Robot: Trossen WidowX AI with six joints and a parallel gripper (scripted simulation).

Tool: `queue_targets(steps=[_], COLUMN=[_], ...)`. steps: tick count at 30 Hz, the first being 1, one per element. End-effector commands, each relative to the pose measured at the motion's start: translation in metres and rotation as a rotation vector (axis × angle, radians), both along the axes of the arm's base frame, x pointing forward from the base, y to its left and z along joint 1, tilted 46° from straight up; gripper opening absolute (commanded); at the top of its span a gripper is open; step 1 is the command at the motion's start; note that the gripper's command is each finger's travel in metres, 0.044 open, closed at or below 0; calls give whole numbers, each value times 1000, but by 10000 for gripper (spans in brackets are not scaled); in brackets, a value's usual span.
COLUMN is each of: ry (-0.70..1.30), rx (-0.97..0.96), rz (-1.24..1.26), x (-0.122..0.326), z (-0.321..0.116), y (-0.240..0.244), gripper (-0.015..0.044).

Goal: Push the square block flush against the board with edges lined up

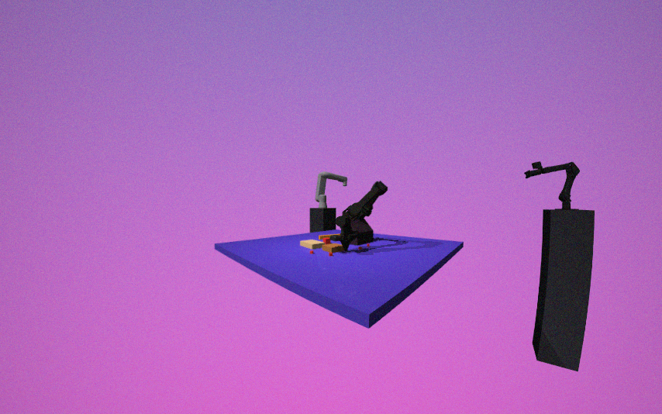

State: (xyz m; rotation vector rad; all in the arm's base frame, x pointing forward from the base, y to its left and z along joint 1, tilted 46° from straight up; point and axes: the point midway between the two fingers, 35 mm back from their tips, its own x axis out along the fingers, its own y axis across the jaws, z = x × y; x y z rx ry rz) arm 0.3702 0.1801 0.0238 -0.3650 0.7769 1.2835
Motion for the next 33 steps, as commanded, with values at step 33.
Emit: queue_targets(steps=[33], ry=[9], rx=[1], rz=[-21], x=[5], z=[60], y=[-22], gripper=[0])
